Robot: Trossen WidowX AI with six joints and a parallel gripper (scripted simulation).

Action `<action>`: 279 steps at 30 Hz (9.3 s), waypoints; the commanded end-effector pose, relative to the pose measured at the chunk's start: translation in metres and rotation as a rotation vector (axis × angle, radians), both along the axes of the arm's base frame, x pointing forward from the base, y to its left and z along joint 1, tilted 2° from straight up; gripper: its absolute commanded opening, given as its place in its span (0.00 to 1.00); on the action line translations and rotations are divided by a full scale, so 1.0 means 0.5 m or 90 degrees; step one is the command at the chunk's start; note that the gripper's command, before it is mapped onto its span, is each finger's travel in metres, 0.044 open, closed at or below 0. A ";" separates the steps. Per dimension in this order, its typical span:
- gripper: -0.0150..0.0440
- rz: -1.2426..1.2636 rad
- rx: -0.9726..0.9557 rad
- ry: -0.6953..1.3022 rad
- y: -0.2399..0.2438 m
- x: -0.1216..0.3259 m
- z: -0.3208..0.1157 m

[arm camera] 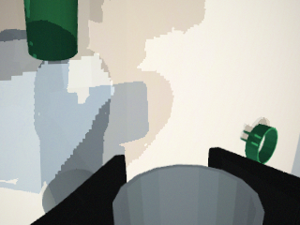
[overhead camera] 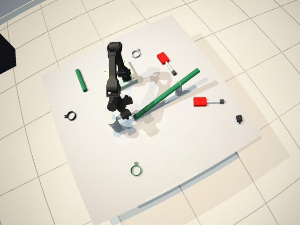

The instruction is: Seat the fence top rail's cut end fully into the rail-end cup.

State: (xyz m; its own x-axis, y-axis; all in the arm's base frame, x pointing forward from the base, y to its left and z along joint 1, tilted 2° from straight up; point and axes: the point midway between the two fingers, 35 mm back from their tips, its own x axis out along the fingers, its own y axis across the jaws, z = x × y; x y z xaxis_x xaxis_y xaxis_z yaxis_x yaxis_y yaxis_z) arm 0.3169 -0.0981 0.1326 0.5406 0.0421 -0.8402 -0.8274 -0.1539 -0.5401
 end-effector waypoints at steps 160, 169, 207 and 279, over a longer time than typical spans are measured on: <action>1.00 -1.910 0.623 0.021 0.362 -0.044 -0.170; 1.00 -1.910 0.623 0.021 0.361 -0.044 -0.196; 0.25 -1.860 0.630 -0.208 0.347 -0.047 -0.080; 0.25 -1.825 0.622 -0.308 0.297 -0.045 -0.014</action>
State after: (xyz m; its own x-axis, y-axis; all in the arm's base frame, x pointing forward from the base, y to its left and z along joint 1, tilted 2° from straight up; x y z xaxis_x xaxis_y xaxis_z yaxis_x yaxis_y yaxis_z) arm 0.2935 0.0553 0.1220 0.0684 -0.3493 -0.9345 0.9901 0.1389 0.0205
